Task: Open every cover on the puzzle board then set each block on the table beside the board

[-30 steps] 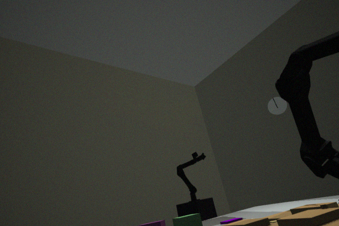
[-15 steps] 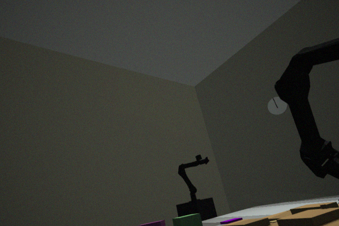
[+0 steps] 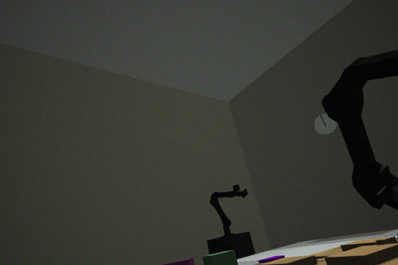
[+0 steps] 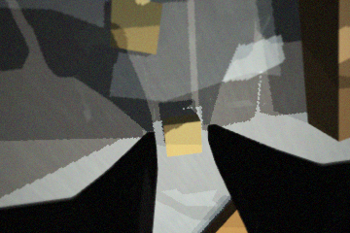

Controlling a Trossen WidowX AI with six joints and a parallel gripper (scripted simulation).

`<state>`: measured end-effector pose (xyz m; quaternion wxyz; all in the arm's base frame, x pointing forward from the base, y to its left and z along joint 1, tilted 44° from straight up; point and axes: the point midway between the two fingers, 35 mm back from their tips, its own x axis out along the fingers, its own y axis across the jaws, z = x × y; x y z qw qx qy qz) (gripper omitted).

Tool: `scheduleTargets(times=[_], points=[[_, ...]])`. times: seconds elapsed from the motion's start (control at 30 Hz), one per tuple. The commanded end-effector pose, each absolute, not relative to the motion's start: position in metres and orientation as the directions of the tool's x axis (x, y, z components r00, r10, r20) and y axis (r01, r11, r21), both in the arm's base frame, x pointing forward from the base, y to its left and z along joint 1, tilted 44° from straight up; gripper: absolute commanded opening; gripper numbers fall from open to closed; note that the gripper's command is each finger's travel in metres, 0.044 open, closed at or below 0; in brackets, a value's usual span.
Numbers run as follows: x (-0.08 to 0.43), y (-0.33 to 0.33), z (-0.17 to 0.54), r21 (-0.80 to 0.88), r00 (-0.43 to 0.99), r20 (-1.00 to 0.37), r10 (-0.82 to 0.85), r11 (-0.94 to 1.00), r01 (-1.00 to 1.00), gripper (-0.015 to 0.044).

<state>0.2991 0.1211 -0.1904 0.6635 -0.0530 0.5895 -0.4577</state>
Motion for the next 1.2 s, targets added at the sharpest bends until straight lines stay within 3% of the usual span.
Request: scheduleTargets(times=[0.0,0.27,1.13,1.17], points=[[0.299,0.121,-0.190,-0.610,-0.114,-0.734,-0.670,0.575,0.545,0.0238],[0.300,0.123,-0.189,-0.610,-0.114,-0.734,-0.670,0.575,0.545,0.0440],[0.307,0.173,-0.135,-0.611,-0.111,-0.733,-0.671,0.578,0.540,0.0440],[0.308,0.172,-0.134,-0.611,-0.111,-0.733,-0.671,0.578,0.541,0.0414]])
